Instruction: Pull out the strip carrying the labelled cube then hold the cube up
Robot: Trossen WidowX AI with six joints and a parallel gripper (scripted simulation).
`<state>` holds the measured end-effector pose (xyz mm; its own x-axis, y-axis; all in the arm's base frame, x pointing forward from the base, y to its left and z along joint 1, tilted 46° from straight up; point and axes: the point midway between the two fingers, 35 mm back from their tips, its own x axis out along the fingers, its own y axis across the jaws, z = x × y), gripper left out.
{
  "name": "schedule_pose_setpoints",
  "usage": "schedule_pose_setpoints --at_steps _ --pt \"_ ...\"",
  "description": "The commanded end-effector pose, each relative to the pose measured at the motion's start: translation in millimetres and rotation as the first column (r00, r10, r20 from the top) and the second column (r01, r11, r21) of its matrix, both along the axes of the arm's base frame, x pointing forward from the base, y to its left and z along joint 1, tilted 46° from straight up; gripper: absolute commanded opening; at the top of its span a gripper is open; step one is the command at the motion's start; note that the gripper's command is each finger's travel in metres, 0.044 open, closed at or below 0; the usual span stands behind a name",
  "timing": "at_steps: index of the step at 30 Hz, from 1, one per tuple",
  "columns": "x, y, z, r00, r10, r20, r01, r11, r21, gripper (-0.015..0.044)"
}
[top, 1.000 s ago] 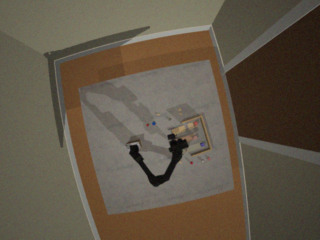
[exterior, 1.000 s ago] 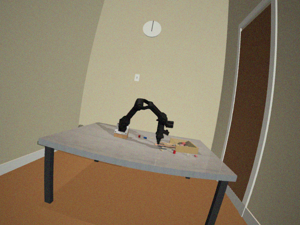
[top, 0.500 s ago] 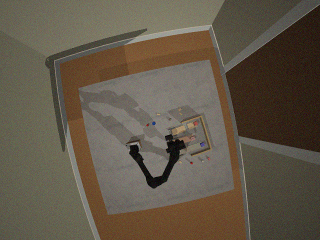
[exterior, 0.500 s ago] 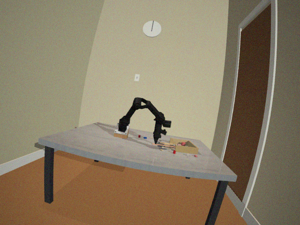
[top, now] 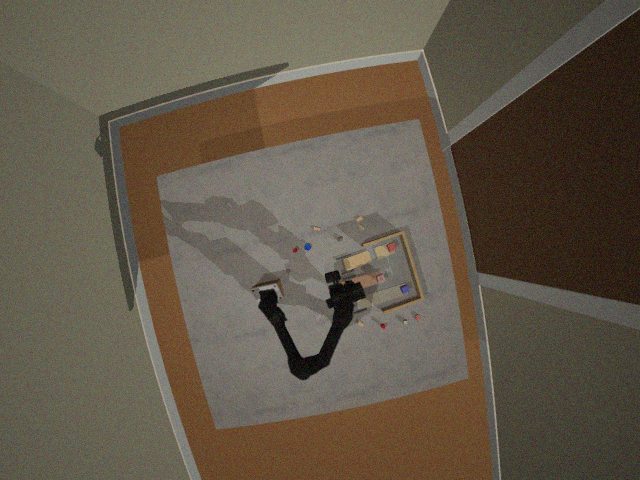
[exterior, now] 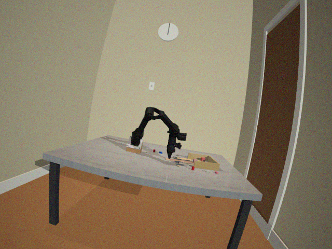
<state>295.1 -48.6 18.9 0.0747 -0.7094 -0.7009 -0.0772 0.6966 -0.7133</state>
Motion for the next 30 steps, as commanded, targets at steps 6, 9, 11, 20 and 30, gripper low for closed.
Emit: schedule_pose_setpoints --at_steps 6,9,11,20,30 --pt "-20 -5 -2 1.0 -0.012 -0.015 0.012 1.0 -0.003 0.0" --pt "-24 -6 -2 1.0 -0.012 -0.015 0.012 1.0 -0.003 0.0" --pt "-27 -6 -2 1.0 -0.012 -0.015 0.012 1.0 -0.003 0.0" --pt "-41 -8 -1 1.0 -0.012 -0.016 0.012 1.0 -0.003 0.0" --pt "-55 -9 -1 1.0 -0.012 -0.017 0.012 1.0 -0.003 0.0"
